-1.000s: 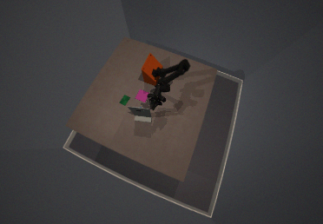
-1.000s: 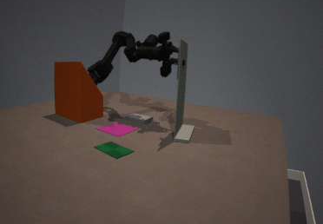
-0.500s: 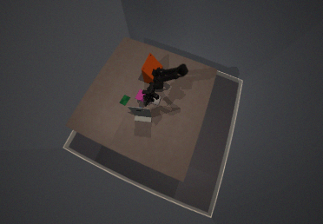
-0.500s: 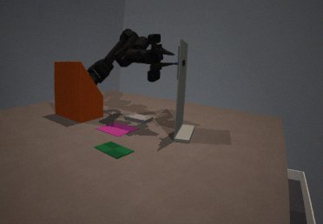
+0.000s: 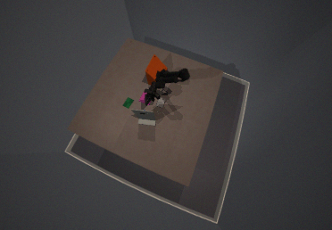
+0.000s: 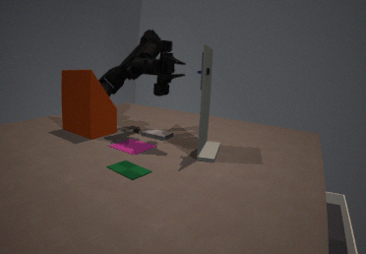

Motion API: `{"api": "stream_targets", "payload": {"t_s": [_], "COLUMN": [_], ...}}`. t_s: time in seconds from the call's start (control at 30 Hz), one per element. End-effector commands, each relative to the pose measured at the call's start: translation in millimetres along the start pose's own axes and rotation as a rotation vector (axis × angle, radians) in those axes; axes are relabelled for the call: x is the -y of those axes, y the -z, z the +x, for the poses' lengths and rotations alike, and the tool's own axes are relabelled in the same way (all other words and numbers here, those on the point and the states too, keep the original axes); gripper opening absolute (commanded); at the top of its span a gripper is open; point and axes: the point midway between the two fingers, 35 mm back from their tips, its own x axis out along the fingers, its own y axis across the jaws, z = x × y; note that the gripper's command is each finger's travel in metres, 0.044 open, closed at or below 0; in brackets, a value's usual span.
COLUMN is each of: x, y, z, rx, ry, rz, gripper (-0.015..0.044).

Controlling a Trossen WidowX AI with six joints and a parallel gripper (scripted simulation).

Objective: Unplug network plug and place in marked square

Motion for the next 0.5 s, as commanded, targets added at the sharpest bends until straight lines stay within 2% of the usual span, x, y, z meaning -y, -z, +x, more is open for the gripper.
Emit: {"api": "stream_targets", "payload": {"t_s": [0.0,0.47], "x": [-3,-2], "y": [3,-2], "z": [1,23], "rx": [-0.007,-0.002], "ry": [-0.007,0.013], "rz": [-0.007,-0.023], "gripper": [0.0156,0.0156]}}
